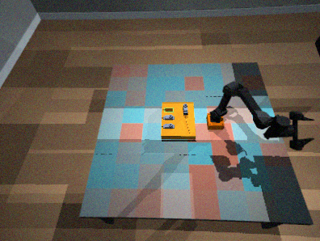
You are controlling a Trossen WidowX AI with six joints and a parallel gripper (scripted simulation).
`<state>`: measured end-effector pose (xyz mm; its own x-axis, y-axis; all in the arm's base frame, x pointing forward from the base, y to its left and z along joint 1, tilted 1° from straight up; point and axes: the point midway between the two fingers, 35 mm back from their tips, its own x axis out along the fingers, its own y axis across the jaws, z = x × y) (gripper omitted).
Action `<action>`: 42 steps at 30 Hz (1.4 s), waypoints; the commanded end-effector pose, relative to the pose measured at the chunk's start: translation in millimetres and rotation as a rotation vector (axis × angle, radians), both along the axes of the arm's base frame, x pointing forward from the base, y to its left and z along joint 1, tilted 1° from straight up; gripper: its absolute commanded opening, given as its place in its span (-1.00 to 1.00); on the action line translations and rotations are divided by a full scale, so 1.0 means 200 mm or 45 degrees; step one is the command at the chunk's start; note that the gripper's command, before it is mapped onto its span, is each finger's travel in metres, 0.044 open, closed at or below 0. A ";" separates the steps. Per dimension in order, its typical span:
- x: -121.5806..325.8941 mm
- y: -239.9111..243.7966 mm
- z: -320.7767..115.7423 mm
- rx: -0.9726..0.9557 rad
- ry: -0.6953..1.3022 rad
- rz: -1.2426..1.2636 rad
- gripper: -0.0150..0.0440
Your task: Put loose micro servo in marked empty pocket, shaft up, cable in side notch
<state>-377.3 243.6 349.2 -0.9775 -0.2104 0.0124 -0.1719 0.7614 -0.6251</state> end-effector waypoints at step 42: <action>1.61 0.92 -0.44 -0.944 -0.173 -1.476 1.00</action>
